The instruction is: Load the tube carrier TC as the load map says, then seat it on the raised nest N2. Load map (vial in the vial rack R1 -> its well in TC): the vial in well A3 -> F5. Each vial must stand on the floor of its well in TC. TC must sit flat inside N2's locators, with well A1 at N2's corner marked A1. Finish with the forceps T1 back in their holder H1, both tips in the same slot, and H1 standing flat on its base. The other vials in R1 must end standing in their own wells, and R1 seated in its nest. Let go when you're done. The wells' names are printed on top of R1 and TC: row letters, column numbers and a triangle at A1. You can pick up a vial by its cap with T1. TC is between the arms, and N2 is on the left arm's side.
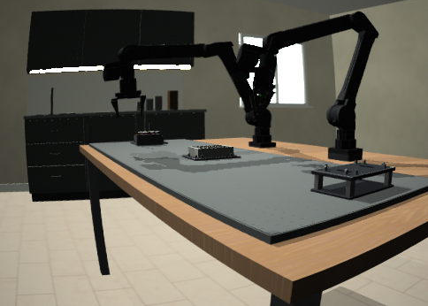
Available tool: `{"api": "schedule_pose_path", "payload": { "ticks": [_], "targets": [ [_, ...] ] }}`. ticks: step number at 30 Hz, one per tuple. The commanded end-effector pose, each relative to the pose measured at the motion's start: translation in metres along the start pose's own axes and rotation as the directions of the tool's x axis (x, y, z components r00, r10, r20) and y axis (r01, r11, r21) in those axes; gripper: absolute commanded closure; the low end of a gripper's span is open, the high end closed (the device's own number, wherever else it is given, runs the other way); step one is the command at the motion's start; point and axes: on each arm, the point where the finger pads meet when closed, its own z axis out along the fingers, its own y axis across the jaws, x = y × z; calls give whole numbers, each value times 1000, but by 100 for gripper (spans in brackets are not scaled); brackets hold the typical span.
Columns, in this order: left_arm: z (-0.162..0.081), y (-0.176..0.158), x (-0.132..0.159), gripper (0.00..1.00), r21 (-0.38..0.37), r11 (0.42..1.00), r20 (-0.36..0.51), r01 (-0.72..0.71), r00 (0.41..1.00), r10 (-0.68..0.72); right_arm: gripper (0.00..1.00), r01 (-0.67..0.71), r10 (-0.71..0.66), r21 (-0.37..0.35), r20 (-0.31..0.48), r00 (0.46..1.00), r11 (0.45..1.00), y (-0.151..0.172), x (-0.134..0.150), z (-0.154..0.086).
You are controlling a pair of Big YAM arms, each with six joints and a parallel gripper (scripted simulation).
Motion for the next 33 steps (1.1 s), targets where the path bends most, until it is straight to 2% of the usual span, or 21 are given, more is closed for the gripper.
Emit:
{"api": "schedule_pose_path", "payload": {
  "ticks": [1, 17, 18, 25, 33],
  "targets": [
    [-3, 1, -3, 0, -2, 1000, 9, 1, 1000, -1, 0, -1, 1, -13, -6, 1000, 1000, 1, 0, -7],
    [-3, 1, -3, 0, -2, 1000, 9, 1, 1000, -1, 0, -1, 1, -13, -6, 1000, 1000, 1, 0, -7],
    [-11, 5, -14, 0, -8, 1000, 35, 6, 999, -6, 76, 24, -25, -46, -21, 999, 999, 2, -9, -23],
    [-11, 5, -14, 0, -8, 1000, 35, 6, 999, -6, 76, 142, -143, -53, -23, 989, 988, -10, -29, -38],
    [-11, 5, -14, 0, -8, 1000, 35, 6, 999, -6, 76, 309, -311, -67, -20, 950, 949, -23, -49, -49]
  ]
}}
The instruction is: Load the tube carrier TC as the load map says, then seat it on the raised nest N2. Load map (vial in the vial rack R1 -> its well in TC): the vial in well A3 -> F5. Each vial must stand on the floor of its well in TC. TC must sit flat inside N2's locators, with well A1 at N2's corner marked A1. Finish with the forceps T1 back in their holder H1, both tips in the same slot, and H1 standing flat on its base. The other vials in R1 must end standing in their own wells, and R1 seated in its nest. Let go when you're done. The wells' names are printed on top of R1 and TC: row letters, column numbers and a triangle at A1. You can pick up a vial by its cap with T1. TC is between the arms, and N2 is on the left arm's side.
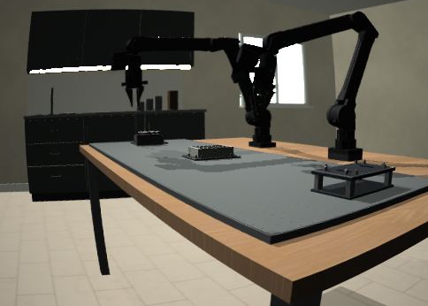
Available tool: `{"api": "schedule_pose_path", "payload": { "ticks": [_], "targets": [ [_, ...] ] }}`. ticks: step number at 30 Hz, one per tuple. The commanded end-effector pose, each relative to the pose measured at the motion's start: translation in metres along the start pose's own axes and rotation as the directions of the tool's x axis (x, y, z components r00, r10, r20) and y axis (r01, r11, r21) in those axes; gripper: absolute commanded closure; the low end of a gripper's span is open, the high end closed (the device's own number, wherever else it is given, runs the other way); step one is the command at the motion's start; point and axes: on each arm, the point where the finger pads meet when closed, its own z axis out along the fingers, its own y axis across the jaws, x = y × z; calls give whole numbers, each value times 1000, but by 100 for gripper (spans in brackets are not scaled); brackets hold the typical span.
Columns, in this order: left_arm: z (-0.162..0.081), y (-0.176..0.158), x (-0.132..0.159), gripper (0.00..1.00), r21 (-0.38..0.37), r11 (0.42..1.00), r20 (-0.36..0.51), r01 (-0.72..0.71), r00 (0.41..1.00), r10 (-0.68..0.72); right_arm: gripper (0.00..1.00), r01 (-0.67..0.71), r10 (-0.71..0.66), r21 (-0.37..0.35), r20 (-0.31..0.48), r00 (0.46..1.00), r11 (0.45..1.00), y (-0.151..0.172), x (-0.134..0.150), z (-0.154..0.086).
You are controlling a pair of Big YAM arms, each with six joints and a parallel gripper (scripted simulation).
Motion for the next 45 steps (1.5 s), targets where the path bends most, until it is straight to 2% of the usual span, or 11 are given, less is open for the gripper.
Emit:
{"api": "schedule_pose_path", "payload": {
  "ticks": [1, 11, 18, 25, 33, 35, 45],
  "targets": [
    [-11, 5, -14, 0, -8, 1000, 35, 6, 999, -6, 76, 87, -87, -34, -12, 996, 996, -3, -10, -12],
    [-11, 5, -14, 0, -8, 1000, 35, 6, 999, -6, 76, 326, -327, -45, -9, 945, 944, -32, -33, -26],
    [-11, 5, -14, 0, -8, 1000, 35, 6, 999, -6, 76, 413, -414, -49, -7, 910, 910, -47, -45, -32],
    [-11, 5, -14, 0, -8, 1000, 35, 6, 999, -6, 76, 541, -542, -55, -1, 841, 839, -70, -59, -39],
    [-11, 5, -14, 0, -8, 1000, 35, 6, 999, -6, 76, 697, -697, -63, 10, 717, 715, -97, -74, -44],
    [-11, 5, -14, 0, -8, 1000, 35, 6, 999, -6, 76, 697, -697, -63, 10, 717, 715, -97, -74, -44],
    [-11, 5, -14, 0, -8, 1000, 35, 6, 999, -6, 76, 835, -836, -67, 26, 548, 545, -132, -91, -48]
  ]
}}
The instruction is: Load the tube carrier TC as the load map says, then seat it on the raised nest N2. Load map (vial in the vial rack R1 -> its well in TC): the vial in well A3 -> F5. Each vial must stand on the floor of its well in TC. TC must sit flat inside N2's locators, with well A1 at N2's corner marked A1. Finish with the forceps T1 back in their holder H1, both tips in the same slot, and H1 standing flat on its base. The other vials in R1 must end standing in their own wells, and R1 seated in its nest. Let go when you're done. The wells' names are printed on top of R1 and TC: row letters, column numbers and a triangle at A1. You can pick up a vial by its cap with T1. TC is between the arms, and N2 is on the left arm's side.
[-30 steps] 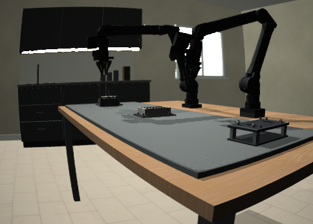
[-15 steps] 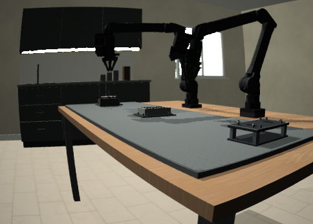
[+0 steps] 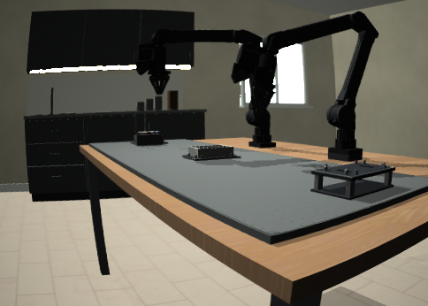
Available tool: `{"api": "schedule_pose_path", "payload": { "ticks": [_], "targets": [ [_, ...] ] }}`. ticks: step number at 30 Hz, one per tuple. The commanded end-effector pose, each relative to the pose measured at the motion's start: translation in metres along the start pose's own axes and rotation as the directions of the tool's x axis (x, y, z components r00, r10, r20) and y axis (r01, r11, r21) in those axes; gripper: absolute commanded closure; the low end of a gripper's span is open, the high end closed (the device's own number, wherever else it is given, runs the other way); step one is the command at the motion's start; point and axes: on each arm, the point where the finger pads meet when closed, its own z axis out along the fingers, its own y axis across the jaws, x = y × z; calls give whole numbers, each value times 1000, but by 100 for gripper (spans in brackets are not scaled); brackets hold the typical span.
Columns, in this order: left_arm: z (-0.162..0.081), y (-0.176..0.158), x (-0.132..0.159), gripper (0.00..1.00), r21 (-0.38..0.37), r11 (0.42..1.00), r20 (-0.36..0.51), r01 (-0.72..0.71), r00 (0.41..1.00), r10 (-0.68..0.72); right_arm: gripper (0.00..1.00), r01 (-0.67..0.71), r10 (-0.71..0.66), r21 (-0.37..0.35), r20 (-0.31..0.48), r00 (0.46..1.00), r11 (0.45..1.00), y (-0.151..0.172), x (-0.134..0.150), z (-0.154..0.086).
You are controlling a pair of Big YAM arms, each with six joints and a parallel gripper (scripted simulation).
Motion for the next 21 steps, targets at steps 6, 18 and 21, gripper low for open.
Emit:
{"api": "schedule_pose_path", "payload": {
  "ticks": [6, 18, 21],
  "targets": [
    [-11, 5, -14, 0, -8, 1000, 35, 6, 999, -6, 76, 217, -216, -31, 34, 976, 976, -30, 10, -12],
    [-11, 5, -14, 0, -8, 1000, 35, 6, 999, -6, 76, 466, -465, -29, 48, 884, 884, -67, 33, -12],
    [-11, 5, -14, 0, -8, 1000, 35, 6, 999, -6, 76, 530, -528, -27, 53, 848, 848, -77, 40, -11]
  ]
}}
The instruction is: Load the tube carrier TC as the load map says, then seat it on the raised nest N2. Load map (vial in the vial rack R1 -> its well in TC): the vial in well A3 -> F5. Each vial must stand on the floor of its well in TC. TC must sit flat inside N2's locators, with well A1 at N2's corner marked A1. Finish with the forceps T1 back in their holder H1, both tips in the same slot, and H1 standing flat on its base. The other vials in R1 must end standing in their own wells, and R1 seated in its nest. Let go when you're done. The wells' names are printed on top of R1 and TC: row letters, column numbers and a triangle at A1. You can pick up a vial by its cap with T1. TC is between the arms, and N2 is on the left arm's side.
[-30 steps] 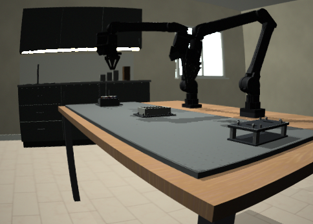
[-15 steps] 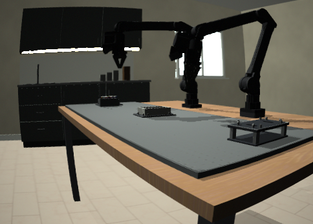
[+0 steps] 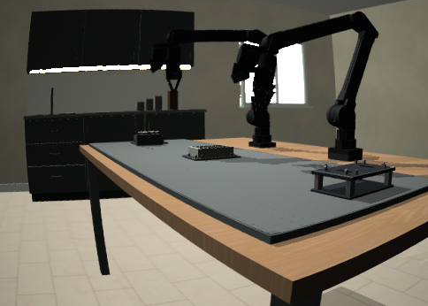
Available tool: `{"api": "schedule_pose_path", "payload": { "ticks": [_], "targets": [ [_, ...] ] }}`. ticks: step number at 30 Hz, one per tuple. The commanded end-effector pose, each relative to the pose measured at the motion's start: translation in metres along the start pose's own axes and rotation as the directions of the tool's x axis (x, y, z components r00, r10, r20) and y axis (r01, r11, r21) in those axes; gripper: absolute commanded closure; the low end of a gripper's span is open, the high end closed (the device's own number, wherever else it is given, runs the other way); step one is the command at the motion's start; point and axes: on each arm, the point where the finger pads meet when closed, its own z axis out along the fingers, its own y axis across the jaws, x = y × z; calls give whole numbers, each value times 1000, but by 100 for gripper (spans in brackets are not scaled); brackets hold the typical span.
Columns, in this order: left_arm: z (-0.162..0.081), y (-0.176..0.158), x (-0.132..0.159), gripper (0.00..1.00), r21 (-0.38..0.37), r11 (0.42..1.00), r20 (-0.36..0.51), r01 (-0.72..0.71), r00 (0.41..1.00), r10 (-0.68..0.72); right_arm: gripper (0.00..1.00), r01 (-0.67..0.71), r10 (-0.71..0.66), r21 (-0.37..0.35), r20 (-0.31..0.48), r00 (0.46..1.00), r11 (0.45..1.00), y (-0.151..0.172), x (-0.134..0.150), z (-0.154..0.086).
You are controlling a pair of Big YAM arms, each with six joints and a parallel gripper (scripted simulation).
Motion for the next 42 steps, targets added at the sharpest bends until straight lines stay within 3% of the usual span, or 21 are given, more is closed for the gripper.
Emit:
{"api": "schedule_pose_path", "payload": {
  "ticks": [1, 12, 18, 42],
  "targets": [
    [-11, 5, -14, 0, -8, 1000, 35, 6, 999, -6, 76, 142, -141, -13, 38, 989, 990, -10, 10, -7],
    [-11, 5, -14, 0, -8, 1000, 35, 6, 999, -6, 76, 329, -328, -9, 47, 943, 944, -26, 42, -2],
    [-11, 5, -14, 0, -8, 1000, 35, 6, 999, -6, 76, 337, -336, -16, 16, 942, 941, -23, 39, 9],
    [-11, 5, -14, 0, -8, 1000, 35, 6, 999, -6, 76, 334, -334, -15, 12, 942, 942, -24, 41, 8]
  ]
}}
